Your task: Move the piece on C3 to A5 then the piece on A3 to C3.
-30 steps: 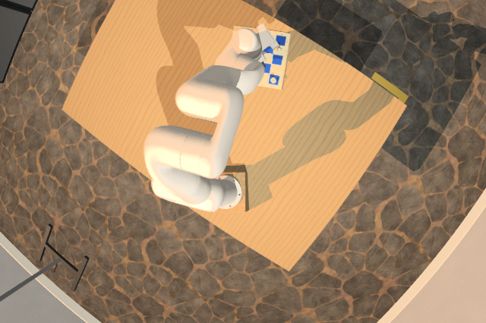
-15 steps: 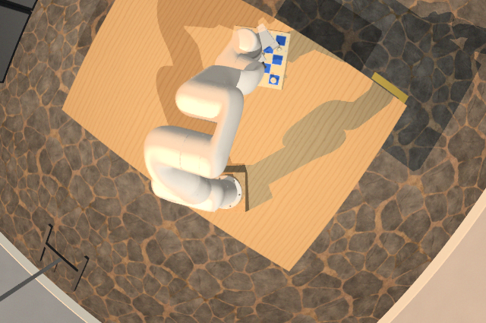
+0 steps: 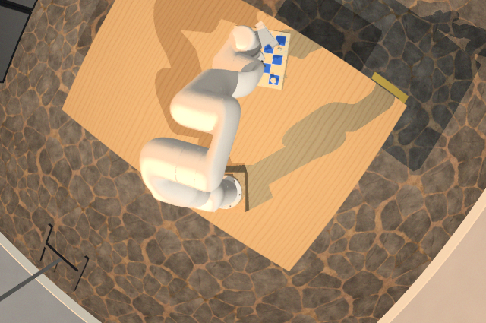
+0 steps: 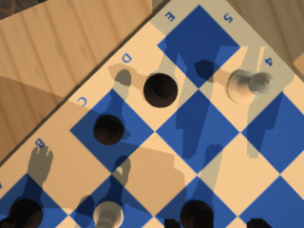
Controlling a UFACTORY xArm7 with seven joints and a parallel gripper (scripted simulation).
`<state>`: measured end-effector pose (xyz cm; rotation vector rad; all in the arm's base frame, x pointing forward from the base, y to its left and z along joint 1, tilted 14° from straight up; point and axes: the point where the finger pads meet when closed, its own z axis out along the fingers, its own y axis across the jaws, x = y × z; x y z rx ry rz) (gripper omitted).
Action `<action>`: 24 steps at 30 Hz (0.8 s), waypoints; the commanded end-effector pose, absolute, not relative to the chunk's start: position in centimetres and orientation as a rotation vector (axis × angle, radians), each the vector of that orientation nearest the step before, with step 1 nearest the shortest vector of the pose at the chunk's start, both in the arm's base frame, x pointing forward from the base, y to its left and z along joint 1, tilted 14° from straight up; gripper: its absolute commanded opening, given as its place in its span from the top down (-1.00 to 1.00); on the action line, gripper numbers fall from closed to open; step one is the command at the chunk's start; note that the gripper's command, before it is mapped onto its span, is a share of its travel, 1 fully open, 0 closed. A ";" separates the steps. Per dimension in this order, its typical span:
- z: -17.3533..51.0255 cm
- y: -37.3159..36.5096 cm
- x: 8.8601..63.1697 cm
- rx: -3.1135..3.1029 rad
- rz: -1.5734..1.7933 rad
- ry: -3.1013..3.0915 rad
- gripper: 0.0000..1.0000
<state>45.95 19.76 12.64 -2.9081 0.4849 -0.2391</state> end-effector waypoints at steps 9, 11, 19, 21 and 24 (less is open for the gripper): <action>18.0 19.0 45.1 -2.904 -0.247 0.485 0.23; 18.0 19.0 45.1 -2.904 -0.247 0.485 0.23; 18.3 18.9 45.1 -2.904 -0.247 0.485 -1.00; 18.3 18.9 45.1 -2.904 -0.247 0.485 -1.00; 18.3 18.9 45.1 -2.904 -0.247 0.485 -1.00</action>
